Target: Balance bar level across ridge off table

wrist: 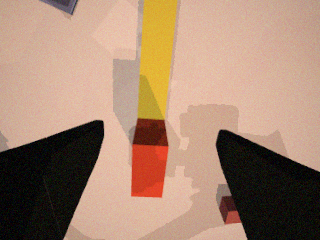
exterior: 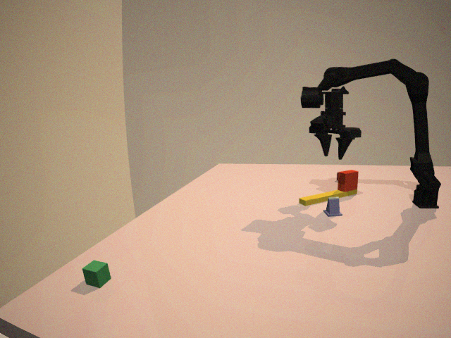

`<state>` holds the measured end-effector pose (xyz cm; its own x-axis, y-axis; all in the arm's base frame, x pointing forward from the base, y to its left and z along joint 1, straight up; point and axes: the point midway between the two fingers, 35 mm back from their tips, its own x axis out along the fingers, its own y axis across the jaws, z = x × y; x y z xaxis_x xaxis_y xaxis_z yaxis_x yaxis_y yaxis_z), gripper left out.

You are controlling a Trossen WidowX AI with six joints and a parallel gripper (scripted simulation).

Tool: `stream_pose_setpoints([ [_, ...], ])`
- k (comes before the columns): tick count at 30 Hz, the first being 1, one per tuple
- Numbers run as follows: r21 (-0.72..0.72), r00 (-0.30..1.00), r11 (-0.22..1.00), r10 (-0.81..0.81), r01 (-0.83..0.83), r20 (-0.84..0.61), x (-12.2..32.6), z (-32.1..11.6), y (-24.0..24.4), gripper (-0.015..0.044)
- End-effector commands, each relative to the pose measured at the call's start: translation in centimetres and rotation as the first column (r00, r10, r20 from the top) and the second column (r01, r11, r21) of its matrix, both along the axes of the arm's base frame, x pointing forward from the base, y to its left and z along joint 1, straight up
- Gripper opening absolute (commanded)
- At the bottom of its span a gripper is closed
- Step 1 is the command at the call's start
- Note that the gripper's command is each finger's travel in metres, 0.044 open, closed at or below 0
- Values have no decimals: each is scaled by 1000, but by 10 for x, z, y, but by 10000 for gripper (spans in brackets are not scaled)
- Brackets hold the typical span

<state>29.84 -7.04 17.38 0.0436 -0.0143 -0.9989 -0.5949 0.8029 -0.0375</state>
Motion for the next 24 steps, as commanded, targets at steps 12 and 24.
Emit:
stream_pose_setpoints([
  [12, 7, 1000, 1000, 6, -6, -12, 0, -95, 1, 315],
  [24, 7, 1000, 1000, 6, -6, -13, 0, -108, 1, 315],
])
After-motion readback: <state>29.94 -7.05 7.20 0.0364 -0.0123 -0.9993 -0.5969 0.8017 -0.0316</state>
